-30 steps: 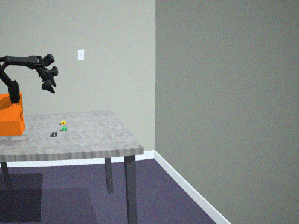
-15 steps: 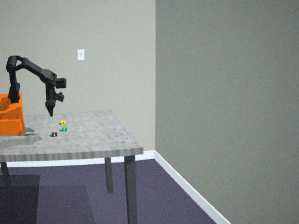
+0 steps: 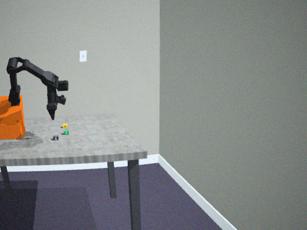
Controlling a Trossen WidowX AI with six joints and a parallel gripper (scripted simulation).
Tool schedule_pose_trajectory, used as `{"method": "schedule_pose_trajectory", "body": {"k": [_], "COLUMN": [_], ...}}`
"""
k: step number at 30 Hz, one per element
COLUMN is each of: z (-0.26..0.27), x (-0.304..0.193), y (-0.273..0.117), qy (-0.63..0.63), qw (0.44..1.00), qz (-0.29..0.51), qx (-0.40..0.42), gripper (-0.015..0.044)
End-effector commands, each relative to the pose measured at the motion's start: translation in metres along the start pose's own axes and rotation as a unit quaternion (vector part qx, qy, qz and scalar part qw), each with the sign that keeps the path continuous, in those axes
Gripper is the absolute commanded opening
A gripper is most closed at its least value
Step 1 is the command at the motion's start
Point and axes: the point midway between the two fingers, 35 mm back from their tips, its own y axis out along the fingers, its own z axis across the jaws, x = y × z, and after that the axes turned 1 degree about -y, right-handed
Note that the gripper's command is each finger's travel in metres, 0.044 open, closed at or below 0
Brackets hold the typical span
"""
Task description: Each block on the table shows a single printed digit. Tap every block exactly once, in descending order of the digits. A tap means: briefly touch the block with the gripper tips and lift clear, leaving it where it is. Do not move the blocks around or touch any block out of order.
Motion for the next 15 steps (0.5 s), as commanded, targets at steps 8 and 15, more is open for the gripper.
{"method": "schedule_pose_trajectory", "body": {"k": [8, 15], "z": [0.078, 0.085], "x": [0.064, 0.068], "y": [0.001, 0.001], "qy": [-0.001, -0.001], "qw": [1.0, 1.0], "qz": [0.001, 0.001], "qx": [-0.001, -0.001], "gripper": [0.04, 0.04]}}
